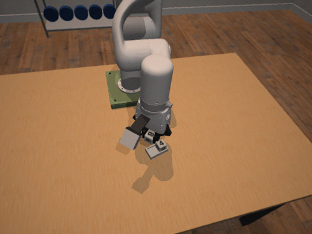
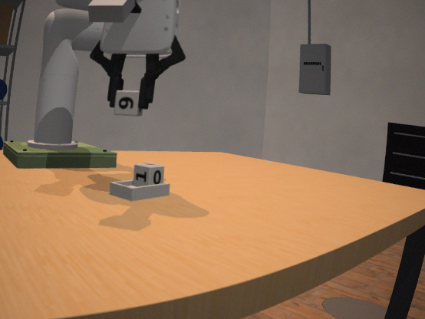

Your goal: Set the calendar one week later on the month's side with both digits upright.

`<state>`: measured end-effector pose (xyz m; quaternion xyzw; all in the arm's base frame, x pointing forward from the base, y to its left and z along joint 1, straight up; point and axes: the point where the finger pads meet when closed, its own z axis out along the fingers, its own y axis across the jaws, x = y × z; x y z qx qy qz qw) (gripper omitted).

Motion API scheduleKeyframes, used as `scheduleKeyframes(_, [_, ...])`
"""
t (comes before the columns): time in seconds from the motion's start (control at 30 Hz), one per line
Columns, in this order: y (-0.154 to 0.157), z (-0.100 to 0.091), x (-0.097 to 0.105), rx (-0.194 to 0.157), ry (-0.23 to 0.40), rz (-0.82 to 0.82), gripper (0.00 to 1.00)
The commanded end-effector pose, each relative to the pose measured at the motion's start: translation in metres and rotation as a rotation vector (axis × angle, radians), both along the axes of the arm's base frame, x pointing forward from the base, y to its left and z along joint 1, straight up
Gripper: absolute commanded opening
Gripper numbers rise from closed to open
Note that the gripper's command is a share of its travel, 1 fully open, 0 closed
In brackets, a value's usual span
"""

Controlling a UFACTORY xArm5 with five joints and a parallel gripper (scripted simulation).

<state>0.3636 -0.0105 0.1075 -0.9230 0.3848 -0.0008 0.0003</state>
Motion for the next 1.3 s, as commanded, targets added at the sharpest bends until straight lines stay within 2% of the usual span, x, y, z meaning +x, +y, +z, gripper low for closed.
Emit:
scheduleKeyframes(0.0, [-0.005,0.001,0.003,-0.001,-0.003,0.15,0.29])
scheduleKeyframes(0.03, [-0.006,0.001,0.004,-0.001,-0.003,0.205,0.29])
scheduleKeyframes(0.13, [-0.007,0.001,0.004,-0.001,-0.003,0.217,0.29])
scheduleKeyframes(0.2, [-0.011,0.0,0.005,-0.001,-0.003,0.347,0.29])
scheduleKeyframes(0.33, [-0.014,0.0,0.006,-0.002,-0.003,0.432,0.29])
scheduleKeyframes(0.6, [-0.023,-0.001,0.009,-0.002,-0.002,0.709,0.29])
scheduleKeyframes(0.7, [-0.024,-0.001,0.009,-0.003,-0.002,0.737,0.29])
scheduleKeyframes(0.77, [-0.028,-0.002,0.01,-0.003,-0.002,0.859,0.29])
scheduleKeyframes(0.93, [-0.032,-0.002,0.011,-0.003,-0.002,0.97,0.29])
scheduleKeyframes(1.2, [-0.042,-0.003,0.014,-0.004,-0.002,1.259,0.29])
scheduleKeyframes(1.27, [-0.042,-0.003,0.014,-0.004,-0.002,1.259,0.29])
